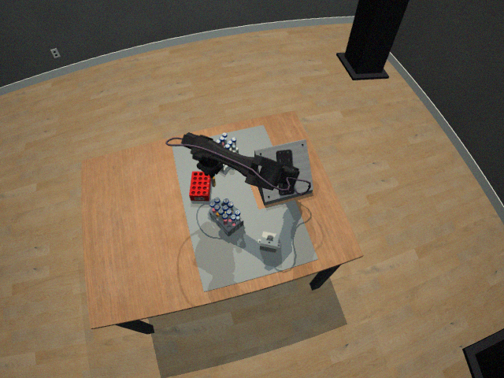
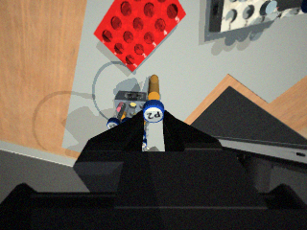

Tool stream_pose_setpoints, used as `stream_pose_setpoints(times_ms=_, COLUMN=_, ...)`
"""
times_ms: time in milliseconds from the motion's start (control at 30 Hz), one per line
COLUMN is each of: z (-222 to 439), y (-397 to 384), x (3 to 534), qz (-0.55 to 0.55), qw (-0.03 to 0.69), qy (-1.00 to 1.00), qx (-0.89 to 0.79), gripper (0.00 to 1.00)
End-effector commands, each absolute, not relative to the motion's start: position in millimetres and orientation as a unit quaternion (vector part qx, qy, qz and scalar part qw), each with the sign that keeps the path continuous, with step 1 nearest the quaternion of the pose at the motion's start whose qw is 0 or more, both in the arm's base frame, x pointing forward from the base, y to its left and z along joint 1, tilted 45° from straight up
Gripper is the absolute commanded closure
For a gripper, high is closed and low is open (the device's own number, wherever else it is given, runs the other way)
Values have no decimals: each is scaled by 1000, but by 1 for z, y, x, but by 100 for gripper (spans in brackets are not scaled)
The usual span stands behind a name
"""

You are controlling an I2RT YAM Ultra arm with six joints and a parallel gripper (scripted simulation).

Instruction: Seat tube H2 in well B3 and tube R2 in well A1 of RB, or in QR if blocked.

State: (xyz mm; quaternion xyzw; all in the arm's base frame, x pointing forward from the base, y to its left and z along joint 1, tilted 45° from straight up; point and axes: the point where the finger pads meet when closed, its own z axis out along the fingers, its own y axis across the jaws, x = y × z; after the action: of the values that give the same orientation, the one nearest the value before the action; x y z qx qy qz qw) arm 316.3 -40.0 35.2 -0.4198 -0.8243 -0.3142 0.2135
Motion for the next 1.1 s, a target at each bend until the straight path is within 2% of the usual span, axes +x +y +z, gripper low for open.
stream_pose_setpoints(times_ms=0, z=55, y=-37, x=327, qz=-320, qw=201, qy=-819, qx=-432, gripper=100)
stream_pose_setpoints(times_ms=1067, z=37, y=-42, x=370, qz=-321, qw=216, qy=-811, qx=-439, gripper=100)
